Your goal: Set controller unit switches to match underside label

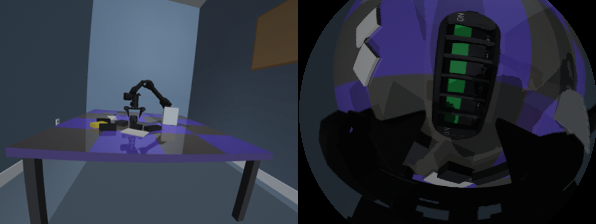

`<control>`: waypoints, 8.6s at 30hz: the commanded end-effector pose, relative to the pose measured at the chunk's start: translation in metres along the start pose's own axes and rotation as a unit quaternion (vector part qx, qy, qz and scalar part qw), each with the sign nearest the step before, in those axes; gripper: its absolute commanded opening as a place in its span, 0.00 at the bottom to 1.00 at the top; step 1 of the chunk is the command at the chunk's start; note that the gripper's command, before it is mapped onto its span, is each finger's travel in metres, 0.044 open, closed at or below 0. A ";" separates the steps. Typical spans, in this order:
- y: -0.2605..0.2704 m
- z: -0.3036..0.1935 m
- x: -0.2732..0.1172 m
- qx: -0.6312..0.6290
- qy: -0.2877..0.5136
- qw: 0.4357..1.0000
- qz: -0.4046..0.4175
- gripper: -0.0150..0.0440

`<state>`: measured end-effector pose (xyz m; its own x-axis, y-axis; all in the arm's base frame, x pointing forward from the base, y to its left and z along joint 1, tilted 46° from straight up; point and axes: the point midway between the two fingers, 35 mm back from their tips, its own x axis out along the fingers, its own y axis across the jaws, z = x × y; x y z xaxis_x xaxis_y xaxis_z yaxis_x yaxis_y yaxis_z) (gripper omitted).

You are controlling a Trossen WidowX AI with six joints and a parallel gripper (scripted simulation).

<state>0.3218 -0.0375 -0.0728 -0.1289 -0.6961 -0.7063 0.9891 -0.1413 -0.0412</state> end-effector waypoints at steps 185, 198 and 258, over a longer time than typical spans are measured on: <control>0.056 0.099 -0.015 0.019 -0.002 0.990 -0.139 0.25; 0.058 0.099 -0.002 0.019 -0.002 0.990 -0.139 0.25; 0.047 0.099 0.038 0.019 -0.004 0.990 -0.139 0.25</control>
<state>0.3581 -0.1404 -0.0318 -0.3964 -0.6280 -0.6697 0.9108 -0.3605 -0.2012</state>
